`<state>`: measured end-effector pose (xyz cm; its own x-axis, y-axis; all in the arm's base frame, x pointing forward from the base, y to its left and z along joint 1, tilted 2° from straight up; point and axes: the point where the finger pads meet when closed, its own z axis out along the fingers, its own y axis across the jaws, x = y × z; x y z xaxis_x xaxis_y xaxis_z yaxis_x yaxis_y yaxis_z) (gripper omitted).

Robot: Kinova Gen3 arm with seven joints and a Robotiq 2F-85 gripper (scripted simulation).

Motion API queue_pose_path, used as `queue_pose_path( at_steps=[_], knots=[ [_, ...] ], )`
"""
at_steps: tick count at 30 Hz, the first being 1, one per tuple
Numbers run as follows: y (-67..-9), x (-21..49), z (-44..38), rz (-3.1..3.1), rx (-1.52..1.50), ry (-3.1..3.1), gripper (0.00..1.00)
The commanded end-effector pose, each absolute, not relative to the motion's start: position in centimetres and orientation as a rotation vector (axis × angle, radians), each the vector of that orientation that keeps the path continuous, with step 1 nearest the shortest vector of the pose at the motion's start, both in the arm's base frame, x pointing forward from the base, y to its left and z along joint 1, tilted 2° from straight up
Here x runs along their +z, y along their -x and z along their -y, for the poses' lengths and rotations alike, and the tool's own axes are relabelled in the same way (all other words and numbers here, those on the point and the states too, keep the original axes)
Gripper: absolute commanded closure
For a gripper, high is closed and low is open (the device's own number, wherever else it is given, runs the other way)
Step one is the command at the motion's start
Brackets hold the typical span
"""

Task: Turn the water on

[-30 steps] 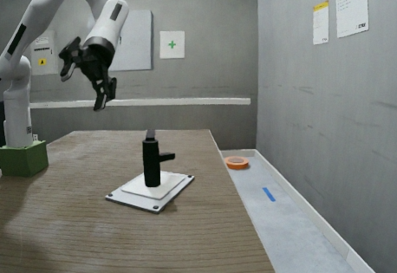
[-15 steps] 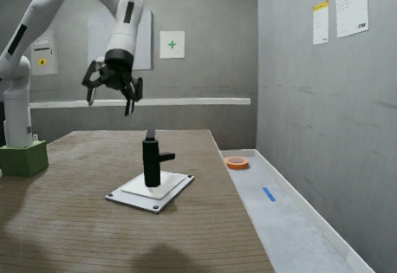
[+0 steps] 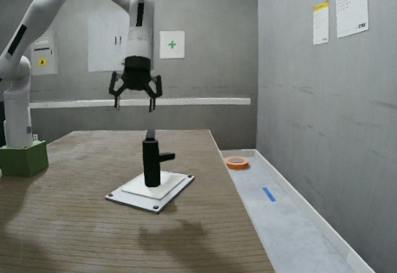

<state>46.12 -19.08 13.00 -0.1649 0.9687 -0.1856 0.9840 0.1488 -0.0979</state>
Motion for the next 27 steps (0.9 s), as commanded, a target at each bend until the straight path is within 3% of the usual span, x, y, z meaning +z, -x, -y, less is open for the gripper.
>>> queue_pose_path(
  at_steps=[1, 27],
  knots=[
    [-47.5, 13.1, 16.8, -2.286, -0.207, -2.06, 0.0],
    [-50.4, 13.8, 9.9, -2.204, 0.041, -2.276, 0.0]
  ],
)
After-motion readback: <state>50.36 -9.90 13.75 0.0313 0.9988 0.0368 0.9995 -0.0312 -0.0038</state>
